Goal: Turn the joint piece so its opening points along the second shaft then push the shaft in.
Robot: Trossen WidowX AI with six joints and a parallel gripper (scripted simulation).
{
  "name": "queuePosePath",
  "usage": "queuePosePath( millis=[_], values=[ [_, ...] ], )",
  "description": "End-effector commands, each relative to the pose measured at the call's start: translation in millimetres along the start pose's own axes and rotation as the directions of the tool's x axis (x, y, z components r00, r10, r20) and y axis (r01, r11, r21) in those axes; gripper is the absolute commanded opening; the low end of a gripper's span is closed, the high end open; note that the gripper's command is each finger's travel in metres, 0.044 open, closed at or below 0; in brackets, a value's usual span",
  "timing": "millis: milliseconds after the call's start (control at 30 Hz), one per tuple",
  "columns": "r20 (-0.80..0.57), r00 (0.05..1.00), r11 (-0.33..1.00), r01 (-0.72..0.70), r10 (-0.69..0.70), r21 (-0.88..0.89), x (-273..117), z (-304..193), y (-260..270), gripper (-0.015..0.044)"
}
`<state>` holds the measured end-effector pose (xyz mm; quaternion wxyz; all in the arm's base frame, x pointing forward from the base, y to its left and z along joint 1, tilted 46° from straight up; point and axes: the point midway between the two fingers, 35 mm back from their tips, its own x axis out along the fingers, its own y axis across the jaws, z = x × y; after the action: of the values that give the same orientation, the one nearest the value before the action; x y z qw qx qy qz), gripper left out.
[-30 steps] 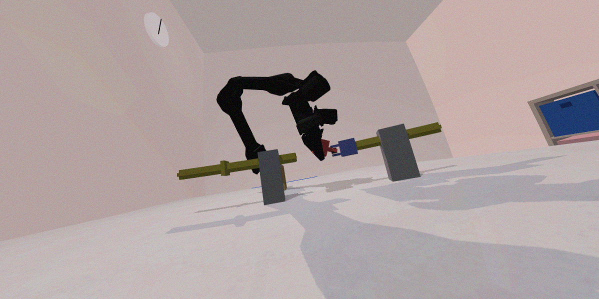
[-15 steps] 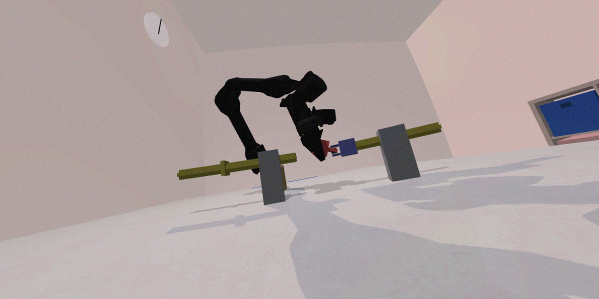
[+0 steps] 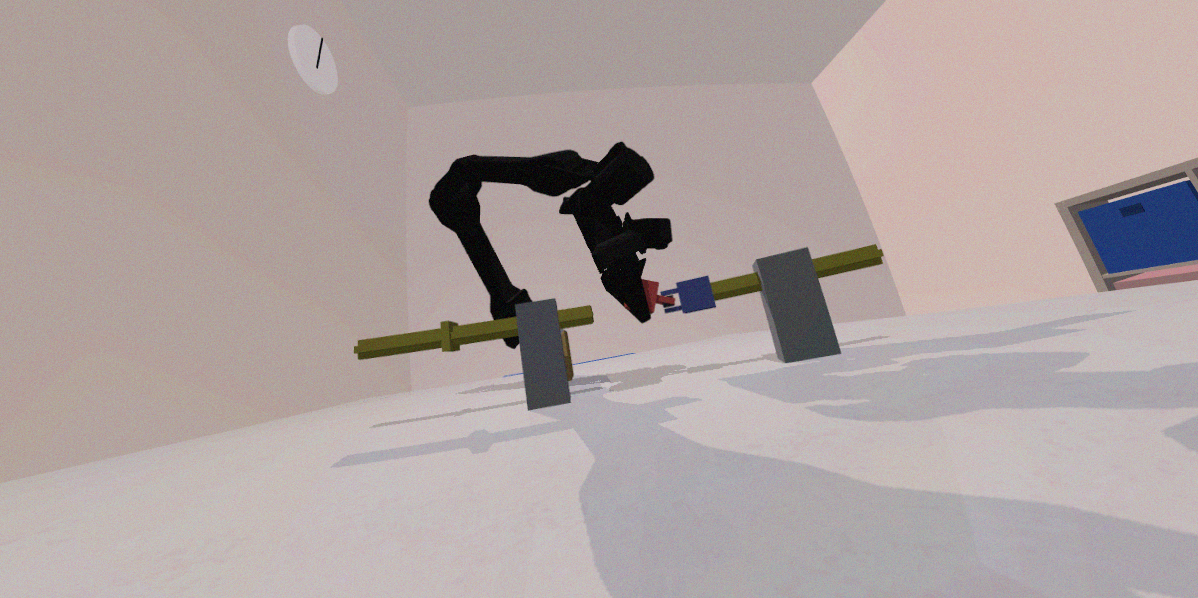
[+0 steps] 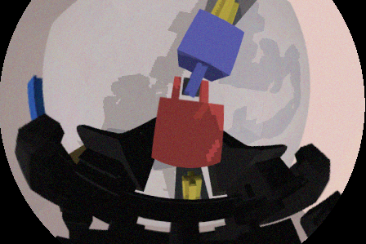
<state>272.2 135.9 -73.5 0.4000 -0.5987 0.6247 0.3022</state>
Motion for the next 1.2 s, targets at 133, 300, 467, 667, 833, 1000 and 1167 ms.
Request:
queuePosePath(
  millis=[133, 300, 467, 667, 833, 1000, 1167],
  values=[
    [0.0, 1.0, 1.0, 0.0, 0.0, 0.0, 0.0, 0.0, 0.0, 0.0173],
    [0.0, 1.0, 1.0, 0.0, 0.0, 0.0, 0.0, 0.0, 0.0, 0.0304],
    [0.0, 1.0, 1.0, 0.0, 0.0, 0.0, 0.0, 0.0, 0.0, 0.0436],
    [0.0, 1.0, 1.0, 0.0, 0.0, 0.0, 0.0, 0.0, 0.0, 0.044],
    [0.0, 1.0, 1.0, 0.0, 0.0, 0.0, 0.0, 0.0, 0.0, 0.044],
    [-0.114, 0.993, 1.0, -0.021, 0.022, 0.006, -4.7, 3.0, 0.6, 0.044],
    [-0.277, 0.96, 1.0, -0.027, 0.028, 0.009, -14.2, 6.6, 1.1, 0.044]
  ],
)
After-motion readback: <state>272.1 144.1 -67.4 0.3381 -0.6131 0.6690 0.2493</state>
